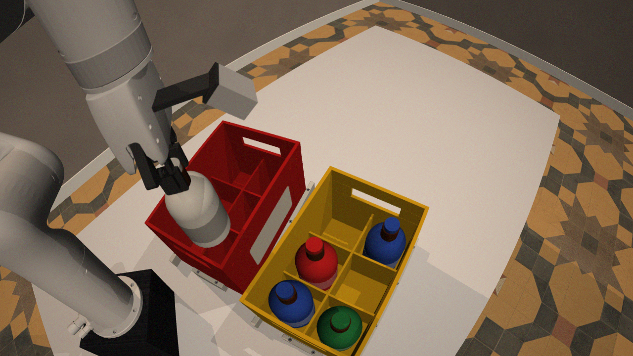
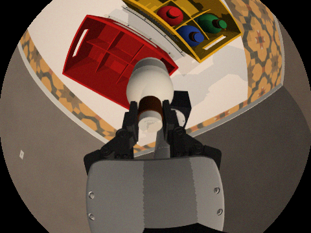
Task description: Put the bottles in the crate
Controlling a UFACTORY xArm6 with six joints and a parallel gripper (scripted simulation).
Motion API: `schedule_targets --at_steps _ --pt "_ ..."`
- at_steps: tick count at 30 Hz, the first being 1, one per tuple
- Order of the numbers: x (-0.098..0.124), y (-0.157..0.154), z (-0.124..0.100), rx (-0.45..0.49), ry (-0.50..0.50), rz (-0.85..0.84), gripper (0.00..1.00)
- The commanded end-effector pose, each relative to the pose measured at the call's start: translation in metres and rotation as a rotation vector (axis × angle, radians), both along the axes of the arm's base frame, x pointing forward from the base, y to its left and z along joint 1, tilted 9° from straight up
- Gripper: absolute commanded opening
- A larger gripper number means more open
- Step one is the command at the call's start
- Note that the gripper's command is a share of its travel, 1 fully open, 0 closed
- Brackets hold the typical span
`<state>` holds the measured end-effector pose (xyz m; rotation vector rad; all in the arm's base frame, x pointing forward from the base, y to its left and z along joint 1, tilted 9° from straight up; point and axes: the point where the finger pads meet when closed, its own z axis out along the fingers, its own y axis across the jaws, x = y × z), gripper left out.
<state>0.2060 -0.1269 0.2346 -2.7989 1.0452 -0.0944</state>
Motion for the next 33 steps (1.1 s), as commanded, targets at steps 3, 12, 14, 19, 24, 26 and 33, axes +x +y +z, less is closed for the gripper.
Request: schedule_targets --at_steps 3,12,14,19,24,26,33 --pt "0.001 -0.001 0.001 -0.003 -0.003 0.0 0.0" --pt "0.002 0.0 -0.007 -0.003 -0.003 0.0 0.0" --pt "0.002 0.001 -0.009 -0.003 -0.003 0.0 0.0" --pt "0.002 0.001 -0.012 -0.003 -0.003 0.0 0.0" --pt "0.003 0.002 -0.017 -0.003 -0.003 0.0 0.0" --pt "0.003 0.002 -0.019 -0.003 -0.003 0.0 0.0" --pt "0.004 0.002 -0.024 -0.003 -0.003 0.0 0.0"
